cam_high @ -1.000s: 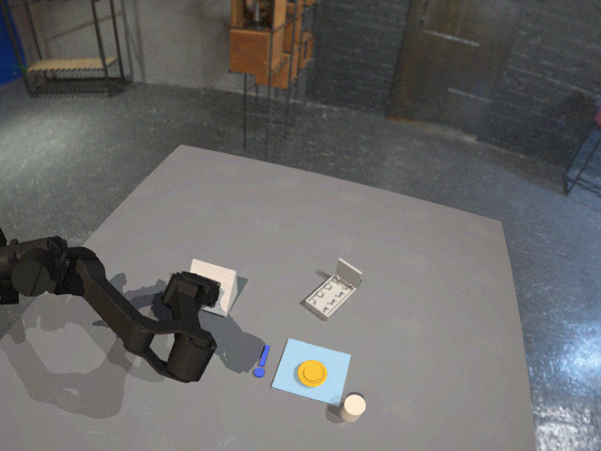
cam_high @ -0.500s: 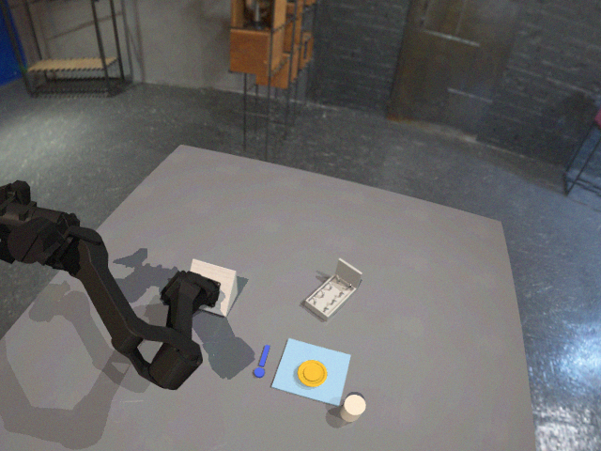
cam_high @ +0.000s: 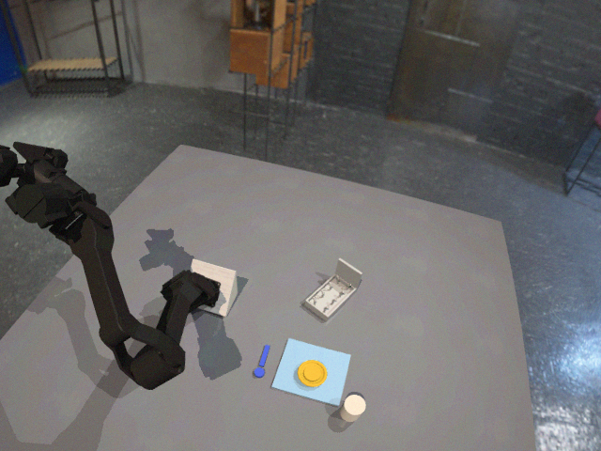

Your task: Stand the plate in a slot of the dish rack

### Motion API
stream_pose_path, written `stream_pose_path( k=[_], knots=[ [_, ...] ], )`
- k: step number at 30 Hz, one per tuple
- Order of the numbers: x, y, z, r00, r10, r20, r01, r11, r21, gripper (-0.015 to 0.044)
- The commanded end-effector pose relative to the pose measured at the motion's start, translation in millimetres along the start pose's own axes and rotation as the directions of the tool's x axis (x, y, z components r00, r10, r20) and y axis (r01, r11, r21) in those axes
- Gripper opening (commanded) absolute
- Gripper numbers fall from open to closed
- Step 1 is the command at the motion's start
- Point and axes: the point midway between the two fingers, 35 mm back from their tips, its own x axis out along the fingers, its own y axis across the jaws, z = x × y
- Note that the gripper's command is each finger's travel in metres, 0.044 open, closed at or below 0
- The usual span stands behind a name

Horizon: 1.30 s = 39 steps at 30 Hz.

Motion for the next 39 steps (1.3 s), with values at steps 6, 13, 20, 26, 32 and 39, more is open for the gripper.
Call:
stream_pose_path(
  k=[6, 13, 20, 26, 32, 39],
  knots=[
    [-8.6, 27.2, -59.6, 0.973, 0.126, -0.193, -0.101, 0.986, 0.135, 0.04],
    [-27.3, 48.7, -108.3, 0.912, 0.221, -0.346, -0.136, 0.958, 0.254, 0.04],
    [-53.0, 66.0, -150.9, 0.835, 0.291, -0.466, -0.127, 0.928, 0.351, 0.04],
    [-73.8, 76.5, -176.8, 0.784, 0.326, -0.529, -0.105, 0.909, 0.404, 0.04],
    [-98.4, 84.4, -196.1, 0.717, 0.371, -0.591, -0.045, 0.87, 0.491, 0.04],
    [-139.2, 100.9, -231.8, 0.571, 0.451, -0.686, 0.039, 0.819, 0.572, 0.04]
  ],
)
